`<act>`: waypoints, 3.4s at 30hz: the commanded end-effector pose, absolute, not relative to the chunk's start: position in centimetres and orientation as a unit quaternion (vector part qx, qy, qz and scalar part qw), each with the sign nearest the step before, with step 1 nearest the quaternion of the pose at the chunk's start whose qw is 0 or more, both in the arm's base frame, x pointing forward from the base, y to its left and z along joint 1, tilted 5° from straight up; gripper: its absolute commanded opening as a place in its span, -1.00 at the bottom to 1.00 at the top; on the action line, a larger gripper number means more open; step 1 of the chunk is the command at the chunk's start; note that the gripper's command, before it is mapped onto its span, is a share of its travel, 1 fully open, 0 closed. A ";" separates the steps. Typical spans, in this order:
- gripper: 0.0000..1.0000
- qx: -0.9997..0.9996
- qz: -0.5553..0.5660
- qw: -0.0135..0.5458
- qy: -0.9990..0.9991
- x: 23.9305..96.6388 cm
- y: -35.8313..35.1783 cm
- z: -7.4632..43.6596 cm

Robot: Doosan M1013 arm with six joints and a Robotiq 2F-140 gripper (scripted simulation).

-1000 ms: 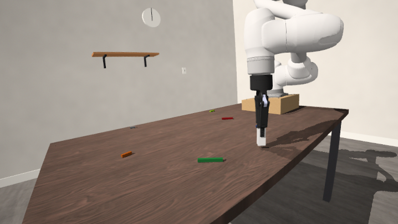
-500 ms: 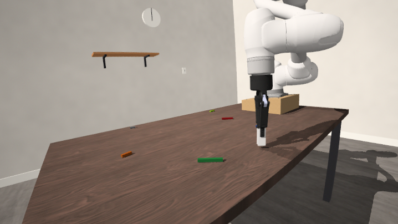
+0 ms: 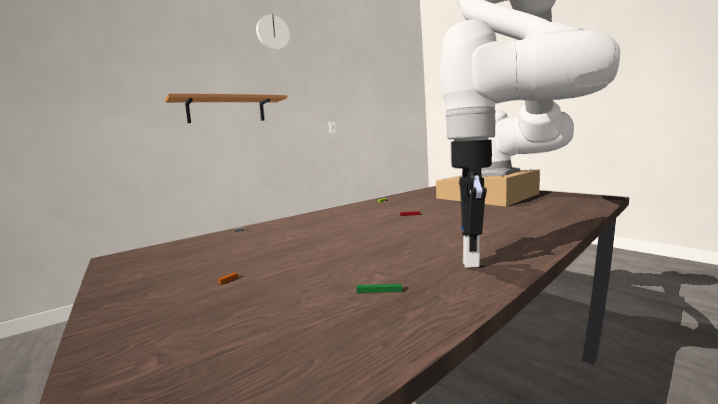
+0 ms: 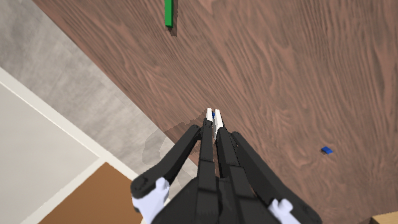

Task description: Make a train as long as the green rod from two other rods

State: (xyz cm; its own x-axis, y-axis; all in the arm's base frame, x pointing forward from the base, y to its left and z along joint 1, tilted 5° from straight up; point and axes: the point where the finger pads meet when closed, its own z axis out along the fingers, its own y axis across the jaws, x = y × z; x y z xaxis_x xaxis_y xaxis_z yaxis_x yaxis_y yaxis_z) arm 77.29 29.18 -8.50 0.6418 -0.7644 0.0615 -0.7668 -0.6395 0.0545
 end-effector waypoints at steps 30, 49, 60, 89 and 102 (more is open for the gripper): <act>-0.75 0.905 0.016 0.038 -0.423 77.3 29.2 -8.8; -0.67 0.905 0.016 0.038 -0.423 77.3 29.2 -8.8; -0.54 0.905 0.016 0.038 -0.423 77.3 29.2 -8.8; -0.54 0.905 0.016 0.038 -0.423 77.3 29.8 -1.4; 1.00 0.905 0.016 0.038 -0.423 77.3 29.9 0.2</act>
